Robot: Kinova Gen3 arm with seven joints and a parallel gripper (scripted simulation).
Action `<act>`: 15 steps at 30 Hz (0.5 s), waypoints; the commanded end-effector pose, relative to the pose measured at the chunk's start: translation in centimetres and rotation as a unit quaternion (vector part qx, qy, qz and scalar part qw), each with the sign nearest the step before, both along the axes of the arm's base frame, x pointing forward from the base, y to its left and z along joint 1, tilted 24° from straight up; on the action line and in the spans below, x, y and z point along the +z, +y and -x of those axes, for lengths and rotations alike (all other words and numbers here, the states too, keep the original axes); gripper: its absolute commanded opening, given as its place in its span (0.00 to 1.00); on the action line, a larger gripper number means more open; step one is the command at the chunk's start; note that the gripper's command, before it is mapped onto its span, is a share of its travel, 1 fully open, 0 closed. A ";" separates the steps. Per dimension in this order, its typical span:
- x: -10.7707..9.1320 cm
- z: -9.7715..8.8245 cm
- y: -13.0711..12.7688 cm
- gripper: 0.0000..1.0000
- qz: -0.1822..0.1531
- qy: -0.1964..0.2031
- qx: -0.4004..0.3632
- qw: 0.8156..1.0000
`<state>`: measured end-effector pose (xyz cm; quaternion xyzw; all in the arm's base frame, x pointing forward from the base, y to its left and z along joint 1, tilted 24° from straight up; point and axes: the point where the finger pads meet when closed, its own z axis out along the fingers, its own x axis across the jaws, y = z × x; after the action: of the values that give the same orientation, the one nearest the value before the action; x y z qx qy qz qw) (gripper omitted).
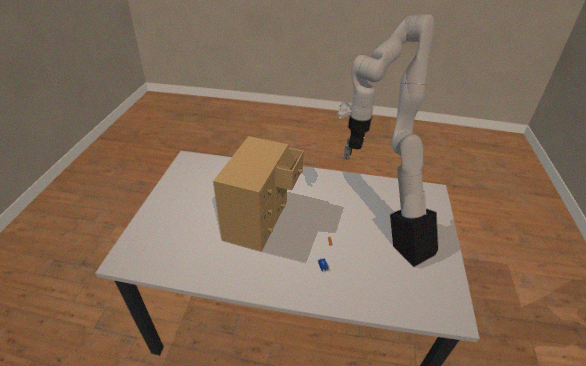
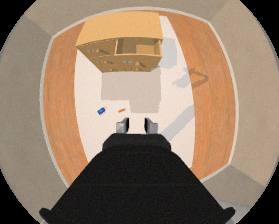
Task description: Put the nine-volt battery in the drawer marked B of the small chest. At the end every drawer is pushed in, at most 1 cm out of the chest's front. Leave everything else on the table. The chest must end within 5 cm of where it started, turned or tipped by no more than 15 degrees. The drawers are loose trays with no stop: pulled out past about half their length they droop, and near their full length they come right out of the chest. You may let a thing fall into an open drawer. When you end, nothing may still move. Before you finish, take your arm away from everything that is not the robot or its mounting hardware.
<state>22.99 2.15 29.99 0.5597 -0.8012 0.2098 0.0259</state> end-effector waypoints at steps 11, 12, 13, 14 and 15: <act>-0.8 -0.5 0.2 0.67 -0.002 -0.006 -0.012 1.000; -1.0 -0.6 0.3 0.67 -0.002 -0.007 -0.014 1.000; -1.2 -0.7 0.3 0.67 -0.003 -0.008 -0.017 1.000; -1.4 -0.8 0.4 0.67 -0.003 -0.009 -0.020 1.000; -1.7 -0.9 0.5 0.67 -0.004 -0.011 -0.023 1.000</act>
<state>23.79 2.59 28.92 0.5402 -0.8140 0.2132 0.0146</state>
